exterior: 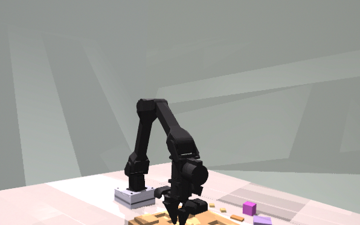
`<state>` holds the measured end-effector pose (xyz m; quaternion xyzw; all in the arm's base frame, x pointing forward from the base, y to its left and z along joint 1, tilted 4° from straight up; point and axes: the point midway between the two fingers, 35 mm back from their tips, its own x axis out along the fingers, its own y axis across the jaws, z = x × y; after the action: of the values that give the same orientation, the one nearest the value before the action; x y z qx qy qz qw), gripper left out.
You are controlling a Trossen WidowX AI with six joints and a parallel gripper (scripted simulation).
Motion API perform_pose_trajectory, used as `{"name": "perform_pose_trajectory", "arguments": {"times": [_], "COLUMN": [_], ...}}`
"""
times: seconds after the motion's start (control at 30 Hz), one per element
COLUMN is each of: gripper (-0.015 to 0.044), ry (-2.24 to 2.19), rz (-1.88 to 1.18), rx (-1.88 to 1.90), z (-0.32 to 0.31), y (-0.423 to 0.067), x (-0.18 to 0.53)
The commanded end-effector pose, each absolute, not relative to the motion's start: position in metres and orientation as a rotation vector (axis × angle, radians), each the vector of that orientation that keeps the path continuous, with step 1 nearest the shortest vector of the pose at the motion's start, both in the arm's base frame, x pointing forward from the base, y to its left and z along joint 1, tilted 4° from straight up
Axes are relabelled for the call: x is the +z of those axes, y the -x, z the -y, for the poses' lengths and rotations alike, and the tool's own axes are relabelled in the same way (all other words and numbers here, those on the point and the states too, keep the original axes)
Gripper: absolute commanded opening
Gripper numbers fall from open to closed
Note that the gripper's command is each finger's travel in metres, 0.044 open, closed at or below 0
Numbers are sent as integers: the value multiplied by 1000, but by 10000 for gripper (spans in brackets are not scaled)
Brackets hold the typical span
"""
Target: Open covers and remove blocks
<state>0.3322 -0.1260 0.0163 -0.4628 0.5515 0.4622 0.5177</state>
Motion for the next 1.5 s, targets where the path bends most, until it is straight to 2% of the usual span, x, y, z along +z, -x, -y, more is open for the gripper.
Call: {"name": "perform_pose_trajectory", "arguments": {"times": [0.0, 1.47], "gripper": [144, 144], "ry": [1108, 1108], "rz": [-1326, -1326], "rx": [1110, 1110], "z": [126, 126], "y": [-331, -331], "x": [15, -2]}}
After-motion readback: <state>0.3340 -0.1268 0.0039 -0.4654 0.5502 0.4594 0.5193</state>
